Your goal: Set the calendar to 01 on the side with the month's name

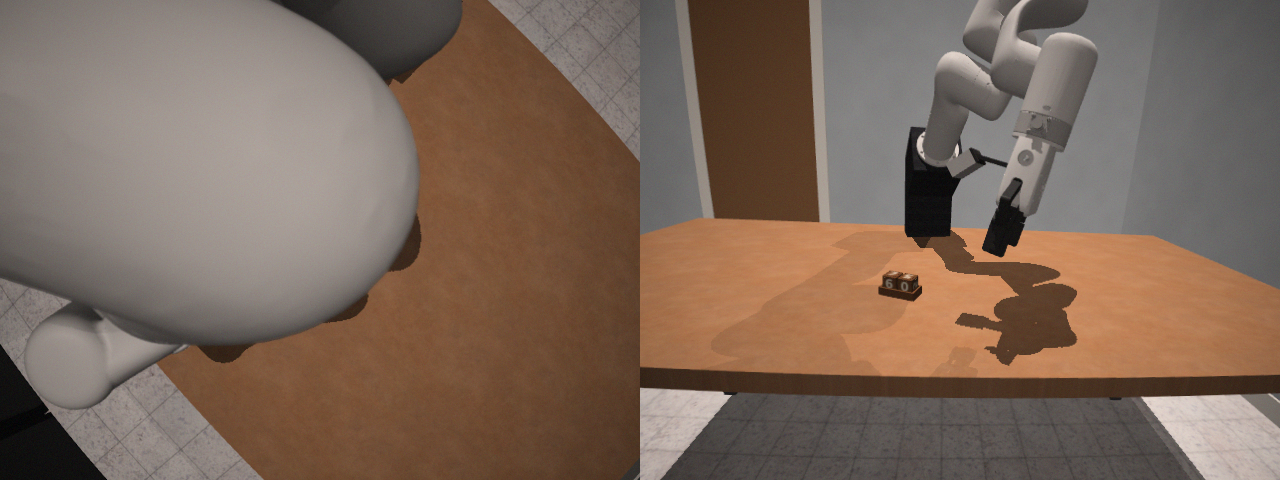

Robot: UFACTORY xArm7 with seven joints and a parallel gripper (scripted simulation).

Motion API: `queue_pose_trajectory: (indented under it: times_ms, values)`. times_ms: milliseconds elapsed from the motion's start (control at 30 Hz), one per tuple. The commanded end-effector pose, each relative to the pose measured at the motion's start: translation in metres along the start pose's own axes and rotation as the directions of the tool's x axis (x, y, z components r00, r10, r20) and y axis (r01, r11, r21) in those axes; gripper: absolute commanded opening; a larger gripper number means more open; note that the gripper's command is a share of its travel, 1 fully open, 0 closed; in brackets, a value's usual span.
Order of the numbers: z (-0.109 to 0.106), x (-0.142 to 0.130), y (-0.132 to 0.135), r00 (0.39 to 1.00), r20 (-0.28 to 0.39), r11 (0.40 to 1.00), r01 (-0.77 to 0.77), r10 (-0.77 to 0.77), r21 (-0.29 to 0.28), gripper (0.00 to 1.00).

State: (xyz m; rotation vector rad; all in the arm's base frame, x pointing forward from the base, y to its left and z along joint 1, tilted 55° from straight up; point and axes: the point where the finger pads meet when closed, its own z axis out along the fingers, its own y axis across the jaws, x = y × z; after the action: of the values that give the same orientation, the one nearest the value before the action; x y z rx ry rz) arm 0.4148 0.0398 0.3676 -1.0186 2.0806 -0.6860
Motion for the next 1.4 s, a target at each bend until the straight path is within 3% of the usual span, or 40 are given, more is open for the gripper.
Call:
queue_pose_trajectory:
  times_ms: [0,300,600,667,700,867,900,933,1133,1167,1233,1300,1367]
  values:
    - [-0.001,0.019,-0.009,0.989,0.047,0.99,-0.139,0.14,-0.019,1.0]
    - [0.005,0.058,-0.015,0.917,0.088,0.921,-0.383,0.388,-0.068,1.0]
    - [0.016,0.107,-0.009,0.747,0.097,0.752,-0.645,0.658,-0.14,1.0]
    - [0.016,0.107,-0.009,0.747,0.097,0.752,-0.645,0.658,-0.14,1.0]
    - [0.021,0.122,-0.004,0.679,0.09,0.684,-0.712,0.728,-0.161,1.0]
    - [0.028,0.144,0.006,0.567,0.07,0.569,-0.8,0.821,-0.19,1.0]
    - [0.028,0.144,0.006,0.565,0.07,0.567,-0.801,0.822,-0.19,1.0]
    - [0.032,0.153,0.012,0.512,0.058,0.512,-0.835,0.857,-0.202,1.0]
    - [0.041,0.177,0.031,0.361,0.017,0.355,-0.907,0.933,-0.225,1.0]
    - [0.043,0.184,0.037,0.312,0.002,0.304,-0.925,0.95,-0.23,1.0]
    - [0.043,0.184,0.037,0.312,0.002,0.304,-0.925,0.95,-0.23,1.0]
    - [0.049,0.199,0.054,0.202,-0.035,0.188,-0.953,0.979,-0.236,1.0]
    - [0.049,0.199,0.054,0.202,-0.035,0.188,-0.953,0.979,-0.236,1.0]
